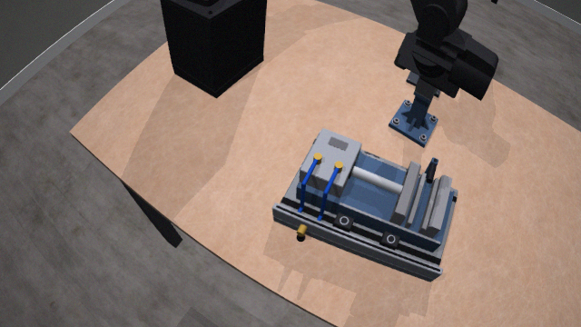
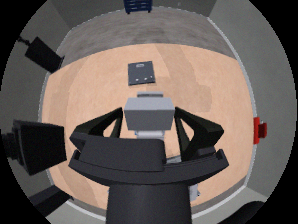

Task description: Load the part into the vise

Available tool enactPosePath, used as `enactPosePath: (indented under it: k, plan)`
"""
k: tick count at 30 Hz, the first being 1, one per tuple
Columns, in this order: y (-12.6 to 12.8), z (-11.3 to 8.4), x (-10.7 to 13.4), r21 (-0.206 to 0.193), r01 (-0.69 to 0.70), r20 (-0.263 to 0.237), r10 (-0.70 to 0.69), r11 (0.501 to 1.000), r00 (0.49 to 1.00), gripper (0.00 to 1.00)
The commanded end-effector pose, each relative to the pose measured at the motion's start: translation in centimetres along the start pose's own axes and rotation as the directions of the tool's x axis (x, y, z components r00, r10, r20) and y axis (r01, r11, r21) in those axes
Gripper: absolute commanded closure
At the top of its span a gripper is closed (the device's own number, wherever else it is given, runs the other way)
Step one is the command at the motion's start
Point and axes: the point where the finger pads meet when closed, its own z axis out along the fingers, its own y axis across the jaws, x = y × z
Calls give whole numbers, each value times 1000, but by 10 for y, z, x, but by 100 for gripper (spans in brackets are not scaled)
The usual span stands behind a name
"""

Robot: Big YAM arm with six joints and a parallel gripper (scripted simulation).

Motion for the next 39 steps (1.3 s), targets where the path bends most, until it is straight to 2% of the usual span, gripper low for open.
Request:
enactPosePath:
  k: [1,5,39]
  plan:
    - [-16,-4,3,26,21,6,-21,999,1000,19]
    - [-18,-6,-2,31,31,9,-32,999,999,19]
    - [-17,-4,2,28,23,15,-23,999,1000,19]
